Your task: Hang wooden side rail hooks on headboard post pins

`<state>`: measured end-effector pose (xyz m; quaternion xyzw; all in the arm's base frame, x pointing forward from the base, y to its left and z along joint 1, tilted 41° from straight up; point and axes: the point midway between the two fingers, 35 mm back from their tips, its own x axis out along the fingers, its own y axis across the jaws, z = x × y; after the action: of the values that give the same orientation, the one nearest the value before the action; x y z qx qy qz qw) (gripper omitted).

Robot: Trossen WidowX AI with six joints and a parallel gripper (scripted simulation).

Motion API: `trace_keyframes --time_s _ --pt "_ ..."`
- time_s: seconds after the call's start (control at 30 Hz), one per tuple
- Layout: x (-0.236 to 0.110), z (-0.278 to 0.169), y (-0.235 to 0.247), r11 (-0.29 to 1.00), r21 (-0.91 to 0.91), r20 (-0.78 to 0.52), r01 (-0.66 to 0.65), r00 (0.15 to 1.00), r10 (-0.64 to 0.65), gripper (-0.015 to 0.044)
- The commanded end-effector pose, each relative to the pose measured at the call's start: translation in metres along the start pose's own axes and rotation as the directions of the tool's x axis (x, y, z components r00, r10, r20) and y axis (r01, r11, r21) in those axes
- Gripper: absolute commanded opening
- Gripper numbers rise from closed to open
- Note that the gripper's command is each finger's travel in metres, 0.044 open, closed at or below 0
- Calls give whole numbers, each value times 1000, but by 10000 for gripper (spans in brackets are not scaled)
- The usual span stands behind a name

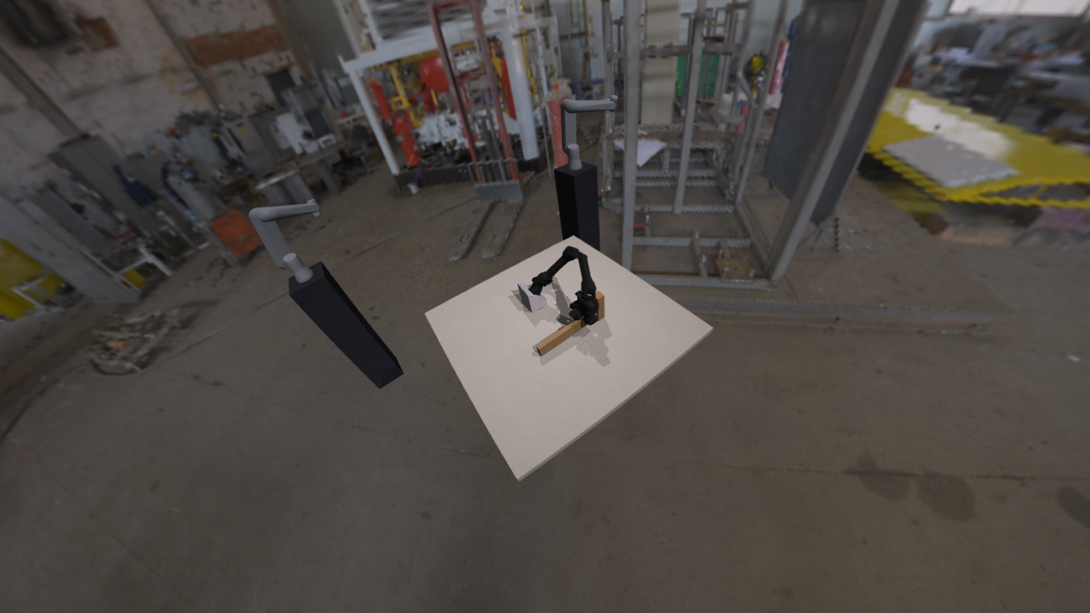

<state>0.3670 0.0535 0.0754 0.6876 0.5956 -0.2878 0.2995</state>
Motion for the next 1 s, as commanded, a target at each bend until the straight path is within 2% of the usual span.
trace_keyframes --time_s 0.0,0.97 --pt "0 -1 1 1000 -2 -4 -4 1000 4 0" --pt "5 -1 1 1000 -2 -4 -4 1000 4 0"
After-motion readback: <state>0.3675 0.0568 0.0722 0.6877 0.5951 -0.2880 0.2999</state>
